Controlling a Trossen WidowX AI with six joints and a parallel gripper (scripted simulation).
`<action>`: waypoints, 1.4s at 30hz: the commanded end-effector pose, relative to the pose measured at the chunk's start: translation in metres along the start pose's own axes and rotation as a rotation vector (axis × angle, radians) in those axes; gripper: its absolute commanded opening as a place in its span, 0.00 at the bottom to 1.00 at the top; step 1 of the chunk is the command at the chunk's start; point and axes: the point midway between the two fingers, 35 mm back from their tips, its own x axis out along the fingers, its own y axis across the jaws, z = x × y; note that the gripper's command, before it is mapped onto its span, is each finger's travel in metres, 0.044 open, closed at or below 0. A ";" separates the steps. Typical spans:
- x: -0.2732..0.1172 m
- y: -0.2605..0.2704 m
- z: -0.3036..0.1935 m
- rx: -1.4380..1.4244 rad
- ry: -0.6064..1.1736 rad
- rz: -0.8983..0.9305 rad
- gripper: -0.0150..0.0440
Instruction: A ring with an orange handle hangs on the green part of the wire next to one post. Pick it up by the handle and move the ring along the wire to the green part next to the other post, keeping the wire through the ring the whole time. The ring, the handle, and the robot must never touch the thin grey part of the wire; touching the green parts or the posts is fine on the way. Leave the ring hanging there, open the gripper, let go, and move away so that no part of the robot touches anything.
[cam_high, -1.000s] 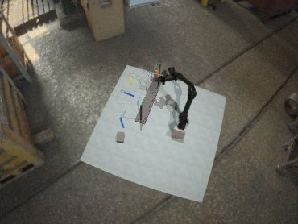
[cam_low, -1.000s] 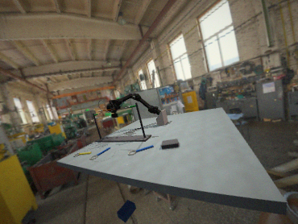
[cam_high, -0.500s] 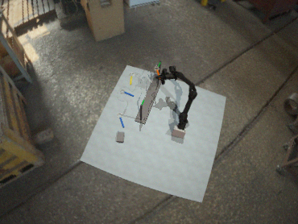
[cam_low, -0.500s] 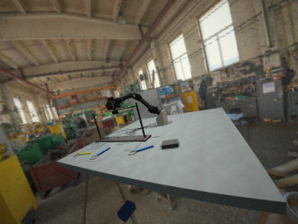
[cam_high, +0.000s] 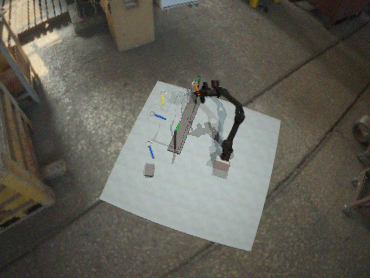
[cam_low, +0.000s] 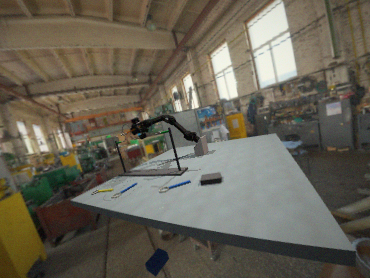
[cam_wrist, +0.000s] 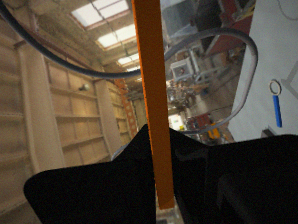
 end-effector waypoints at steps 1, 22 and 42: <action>-0.001 0.007 0.001 0.012 0.003 0.011 0.00; -0.002 -0.001 0.003 -0.213 0.003 -0.119 0.00; -0.007 -0.023 0.012 -0.567 0.002 -0.324 0.00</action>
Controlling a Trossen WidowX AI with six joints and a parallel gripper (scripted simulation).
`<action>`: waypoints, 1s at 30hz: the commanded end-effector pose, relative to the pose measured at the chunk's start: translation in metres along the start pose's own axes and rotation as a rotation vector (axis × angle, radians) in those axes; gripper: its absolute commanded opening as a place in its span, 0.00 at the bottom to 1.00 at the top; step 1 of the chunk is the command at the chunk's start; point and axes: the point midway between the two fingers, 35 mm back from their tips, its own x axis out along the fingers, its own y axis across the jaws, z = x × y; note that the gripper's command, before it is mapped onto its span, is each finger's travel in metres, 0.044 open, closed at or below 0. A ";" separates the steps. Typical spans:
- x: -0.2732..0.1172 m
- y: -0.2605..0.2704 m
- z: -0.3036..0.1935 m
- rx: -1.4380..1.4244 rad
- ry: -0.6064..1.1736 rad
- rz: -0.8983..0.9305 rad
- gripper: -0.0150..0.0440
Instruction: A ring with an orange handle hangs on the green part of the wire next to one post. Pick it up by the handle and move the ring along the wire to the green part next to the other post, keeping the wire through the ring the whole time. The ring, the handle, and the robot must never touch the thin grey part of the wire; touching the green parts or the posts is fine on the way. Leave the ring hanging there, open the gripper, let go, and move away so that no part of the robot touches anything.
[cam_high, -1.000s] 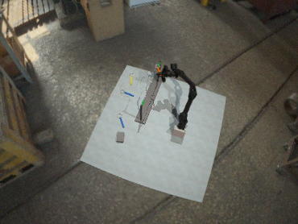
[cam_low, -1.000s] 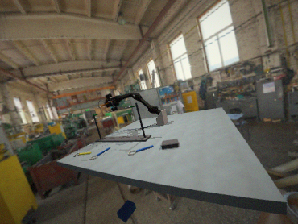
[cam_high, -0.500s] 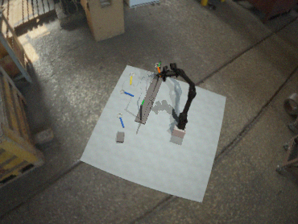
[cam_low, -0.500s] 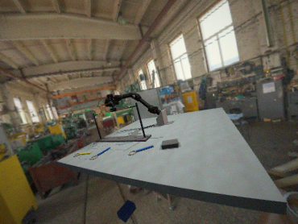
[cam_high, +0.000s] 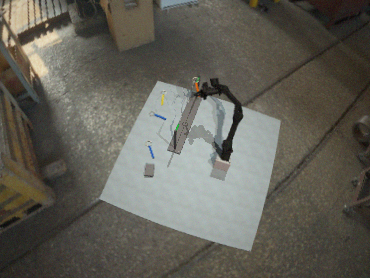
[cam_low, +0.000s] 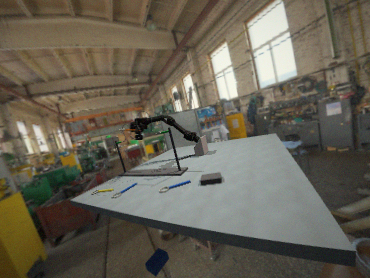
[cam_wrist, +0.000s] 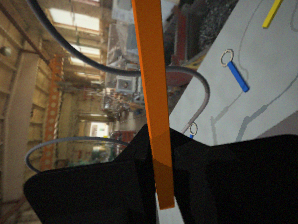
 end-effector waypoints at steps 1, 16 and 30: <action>0.000 -0.006 0.001 -0.083 0.001 -0.049 0.00; -0.002 -0.024 0.005 -0.353 -0.002 -0.207 0.00; -0.006 -0.040 0.013 -0.605 -0.006 -0.355 0.00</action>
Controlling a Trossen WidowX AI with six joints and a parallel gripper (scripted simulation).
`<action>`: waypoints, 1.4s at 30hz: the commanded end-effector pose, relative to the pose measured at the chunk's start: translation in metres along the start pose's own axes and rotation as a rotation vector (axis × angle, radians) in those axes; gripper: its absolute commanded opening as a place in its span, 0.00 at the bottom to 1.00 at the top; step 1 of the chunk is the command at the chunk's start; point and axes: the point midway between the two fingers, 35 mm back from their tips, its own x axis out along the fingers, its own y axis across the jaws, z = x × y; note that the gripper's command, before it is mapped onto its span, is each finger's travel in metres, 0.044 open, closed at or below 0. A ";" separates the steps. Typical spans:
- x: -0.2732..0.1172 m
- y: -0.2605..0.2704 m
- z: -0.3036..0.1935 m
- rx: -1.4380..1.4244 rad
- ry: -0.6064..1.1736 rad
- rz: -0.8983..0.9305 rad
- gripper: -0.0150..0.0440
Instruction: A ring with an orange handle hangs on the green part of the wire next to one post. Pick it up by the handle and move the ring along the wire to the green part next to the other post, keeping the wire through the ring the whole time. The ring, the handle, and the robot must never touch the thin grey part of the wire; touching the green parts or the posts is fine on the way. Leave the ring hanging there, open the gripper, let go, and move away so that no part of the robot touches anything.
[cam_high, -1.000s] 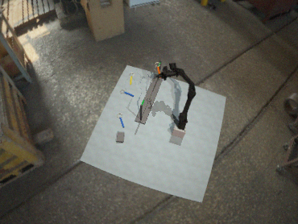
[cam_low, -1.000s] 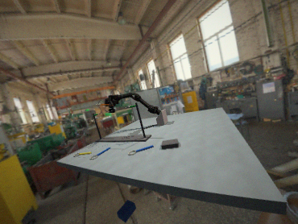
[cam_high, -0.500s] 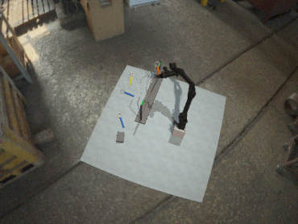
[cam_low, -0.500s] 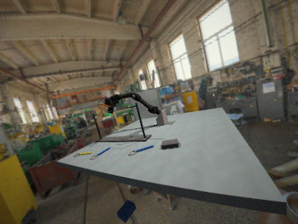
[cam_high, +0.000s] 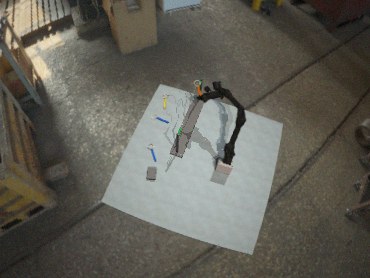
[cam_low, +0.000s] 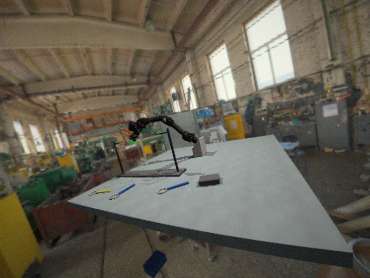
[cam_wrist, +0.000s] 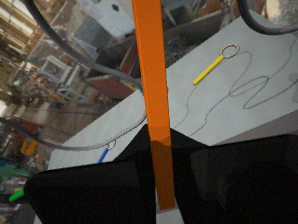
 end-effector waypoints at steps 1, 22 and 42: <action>-0.002 -0.006 0.000 -0.084 -0.003 -0.051 0.00; -0.005 -0.031 0.007 -0.463 -0.013 -0.274 0.00; -0.013 -0.050 0.022 -0.824 -0.026 -0.483 0.00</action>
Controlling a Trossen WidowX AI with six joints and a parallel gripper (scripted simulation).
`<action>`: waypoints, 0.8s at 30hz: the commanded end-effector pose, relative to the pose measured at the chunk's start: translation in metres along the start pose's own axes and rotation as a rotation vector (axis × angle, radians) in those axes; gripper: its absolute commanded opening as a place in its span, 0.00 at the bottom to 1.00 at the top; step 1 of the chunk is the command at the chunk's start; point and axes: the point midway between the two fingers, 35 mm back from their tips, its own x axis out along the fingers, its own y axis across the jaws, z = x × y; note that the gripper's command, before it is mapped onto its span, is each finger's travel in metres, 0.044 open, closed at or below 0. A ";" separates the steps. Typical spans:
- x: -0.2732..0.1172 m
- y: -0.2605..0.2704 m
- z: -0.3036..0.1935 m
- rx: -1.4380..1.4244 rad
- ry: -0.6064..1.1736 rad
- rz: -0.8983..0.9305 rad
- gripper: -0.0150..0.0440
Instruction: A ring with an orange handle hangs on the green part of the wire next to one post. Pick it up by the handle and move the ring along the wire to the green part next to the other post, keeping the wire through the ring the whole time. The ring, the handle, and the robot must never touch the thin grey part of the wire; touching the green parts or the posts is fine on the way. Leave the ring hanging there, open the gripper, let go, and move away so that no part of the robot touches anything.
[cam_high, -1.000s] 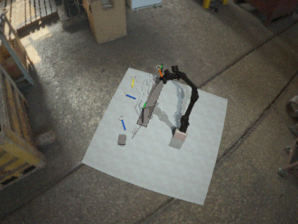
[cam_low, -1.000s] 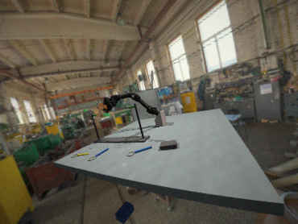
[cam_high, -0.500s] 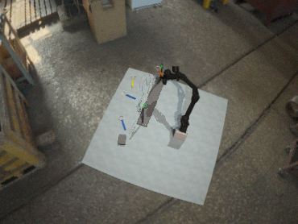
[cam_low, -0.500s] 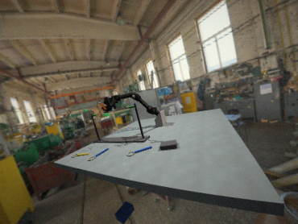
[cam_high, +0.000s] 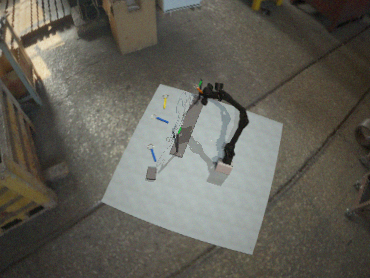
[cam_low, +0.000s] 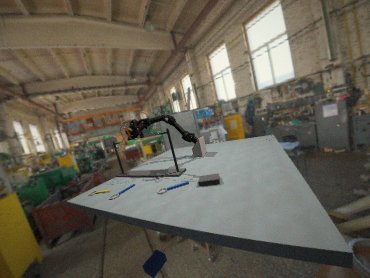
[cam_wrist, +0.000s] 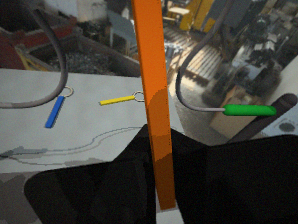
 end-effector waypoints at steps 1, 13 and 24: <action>-0.002 -0.006 0.000 -0.082 -0.001 -0.051 0.00; -0.003 -0.021 0.003 -0.299 -0.010 -0.176 0.00; -0.005 -0.034 0.008 -0.498 -0.019 -0.289 0.00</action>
